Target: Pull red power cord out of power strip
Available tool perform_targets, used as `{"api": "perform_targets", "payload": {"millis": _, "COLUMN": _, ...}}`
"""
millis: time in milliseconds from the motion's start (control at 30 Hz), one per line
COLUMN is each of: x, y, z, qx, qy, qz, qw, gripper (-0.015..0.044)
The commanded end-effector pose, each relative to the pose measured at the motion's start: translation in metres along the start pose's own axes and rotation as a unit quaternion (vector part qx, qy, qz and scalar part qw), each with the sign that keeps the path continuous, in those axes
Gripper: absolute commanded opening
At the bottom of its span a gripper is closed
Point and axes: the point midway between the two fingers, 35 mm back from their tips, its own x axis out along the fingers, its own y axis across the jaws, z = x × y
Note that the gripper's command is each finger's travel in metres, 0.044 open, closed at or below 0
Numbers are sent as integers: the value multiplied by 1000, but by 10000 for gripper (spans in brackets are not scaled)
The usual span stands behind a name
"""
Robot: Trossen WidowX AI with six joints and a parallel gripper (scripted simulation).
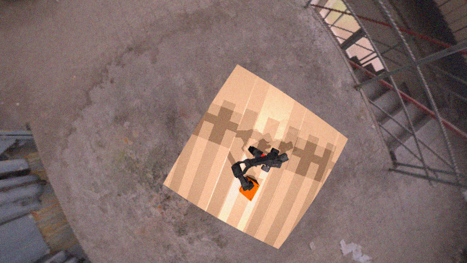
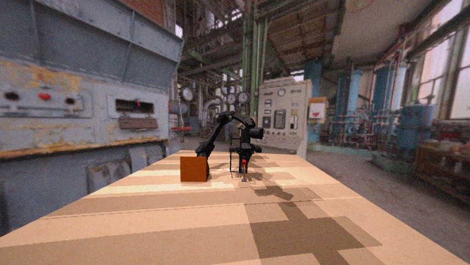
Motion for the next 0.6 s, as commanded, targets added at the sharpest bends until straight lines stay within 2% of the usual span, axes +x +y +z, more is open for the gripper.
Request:
{"api": "perform_targets", "payload": {"millis": 0, "x": 0, "y": 0, "z": -8, "qx": 3, "qy": 2, "qz": 1, "qw": 1000, "gripper": 160}}
{"api": "perform_targets", "payload": {"millis": 567, "x": 2, "y": -2, "z": -27, "qx": 3, "qy": 3, "qz": 0, "qw": 1000, "gripper": 160}}
